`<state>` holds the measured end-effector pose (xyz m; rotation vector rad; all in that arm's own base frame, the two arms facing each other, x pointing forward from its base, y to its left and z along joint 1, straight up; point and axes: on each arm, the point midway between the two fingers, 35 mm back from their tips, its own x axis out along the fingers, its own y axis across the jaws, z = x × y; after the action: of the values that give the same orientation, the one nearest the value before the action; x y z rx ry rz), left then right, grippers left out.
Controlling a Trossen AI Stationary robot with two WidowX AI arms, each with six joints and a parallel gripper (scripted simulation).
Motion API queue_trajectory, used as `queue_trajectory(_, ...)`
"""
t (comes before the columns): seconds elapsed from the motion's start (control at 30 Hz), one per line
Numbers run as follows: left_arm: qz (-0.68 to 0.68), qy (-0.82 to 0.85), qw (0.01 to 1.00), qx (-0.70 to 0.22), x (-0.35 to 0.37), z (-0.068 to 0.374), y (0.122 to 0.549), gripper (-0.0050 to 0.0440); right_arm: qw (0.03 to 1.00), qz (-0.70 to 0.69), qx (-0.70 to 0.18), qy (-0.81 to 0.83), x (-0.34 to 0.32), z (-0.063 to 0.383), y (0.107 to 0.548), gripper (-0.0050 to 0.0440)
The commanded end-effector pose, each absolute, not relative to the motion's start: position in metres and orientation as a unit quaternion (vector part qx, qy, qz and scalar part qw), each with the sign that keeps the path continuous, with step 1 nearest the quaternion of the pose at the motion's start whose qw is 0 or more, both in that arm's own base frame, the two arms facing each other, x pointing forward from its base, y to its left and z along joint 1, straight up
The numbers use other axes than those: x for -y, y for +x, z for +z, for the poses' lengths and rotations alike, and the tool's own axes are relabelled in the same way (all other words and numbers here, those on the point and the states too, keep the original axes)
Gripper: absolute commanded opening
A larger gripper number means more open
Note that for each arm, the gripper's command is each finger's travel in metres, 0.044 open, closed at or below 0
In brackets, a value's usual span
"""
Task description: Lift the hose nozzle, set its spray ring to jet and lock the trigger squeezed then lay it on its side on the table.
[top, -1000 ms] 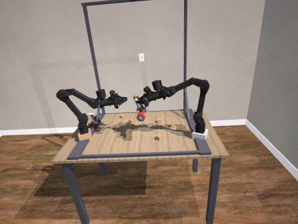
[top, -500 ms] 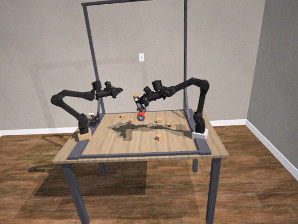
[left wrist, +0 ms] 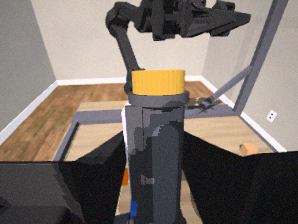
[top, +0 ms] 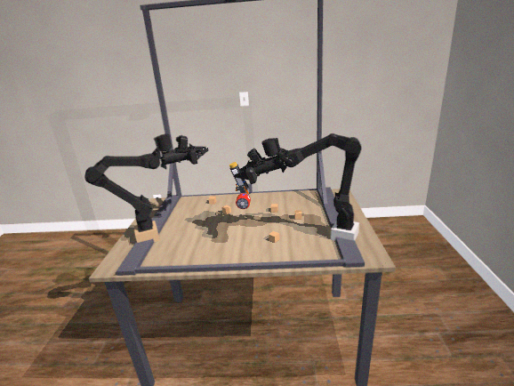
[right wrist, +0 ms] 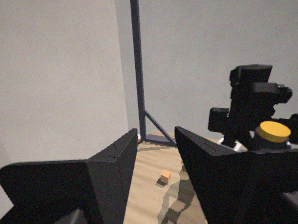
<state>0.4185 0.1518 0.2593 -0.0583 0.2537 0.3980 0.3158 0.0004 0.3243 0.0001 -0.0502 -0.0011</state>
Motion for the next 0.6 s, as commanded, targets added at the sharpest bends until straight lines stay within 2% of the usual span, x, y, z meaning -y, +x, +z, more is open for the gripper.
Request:
queue_trajectory(0.0,0.199,-0.023,0.974,-0.106,-0.1523,0.2753,0.4173,0.0170,0.999,-0.003,0.040,-0.001,0.0004,0.3351,0.3136,0.0173)
queue_trajectory(0.57,0.199,-0.023,0.974,-0.106,-0.1523,0.2754,0.4173,0.0170,0.999,-0.003,0.035,0.000,0.0007,0.3304,0.3145,0.0173)
